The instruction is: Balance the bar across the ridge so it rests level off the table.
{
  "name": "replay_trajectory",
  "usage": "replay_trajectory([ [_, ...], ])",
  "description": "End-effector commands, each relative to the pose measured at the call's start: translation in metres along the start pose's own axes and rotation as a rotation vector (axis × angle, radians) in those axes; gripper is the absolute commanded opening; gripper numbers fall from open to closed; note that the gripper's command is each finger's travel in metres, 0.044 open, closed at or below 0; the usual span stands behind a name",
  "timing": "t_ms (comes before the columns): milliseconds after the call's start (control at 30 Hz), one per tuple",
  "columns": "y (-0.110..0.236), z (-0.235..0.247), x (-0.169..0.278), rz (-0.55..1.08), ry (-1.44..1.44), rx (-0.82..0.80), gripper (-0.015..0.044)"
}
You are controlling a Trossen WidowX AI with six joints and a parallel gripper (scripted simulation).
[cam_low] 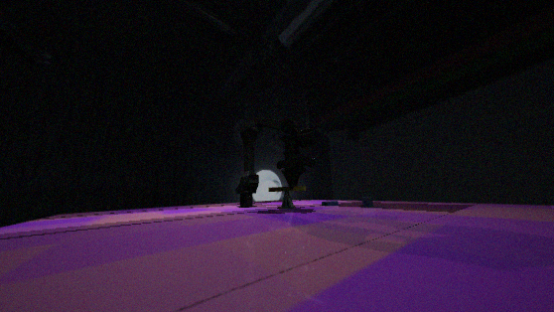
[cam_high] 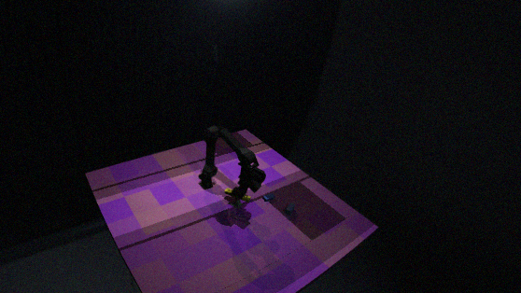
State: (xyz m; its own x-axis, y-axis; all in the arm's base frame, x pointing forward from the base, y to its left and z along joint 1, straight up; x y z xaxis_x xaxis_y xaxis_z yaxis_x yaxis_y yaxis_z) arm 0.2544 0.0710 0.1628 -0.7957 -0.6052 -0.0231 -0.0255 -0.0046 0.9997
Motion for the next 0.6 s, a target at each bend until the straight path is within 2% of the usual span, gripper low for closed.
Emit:
replay_trajectory([
  [0, 0.0, 0.0, 0.0, 0.0, 0.0, 0.0, 0.0172],
  [567, 0.0, 0.0, 0.0, 0.0, 0.0, 0.0, 0.0185],
])
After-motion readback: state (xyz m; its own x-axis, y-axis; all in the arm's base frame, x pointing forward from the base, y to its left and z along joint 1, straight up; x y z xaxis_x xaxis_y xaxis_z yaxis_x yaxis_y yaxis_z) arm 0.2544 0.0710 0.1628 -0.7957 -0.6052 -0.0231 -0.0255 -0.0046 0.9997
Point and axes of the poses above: the point midway between the two fingers, 35 mm back from their tips, its own y axis back along the fingers, its own z axis across the jaws, x = y × z, the point moved 5 cm from there along y, back along the fingers, and after that the axes turned 9 degrees about y, right-handed, at the moved point
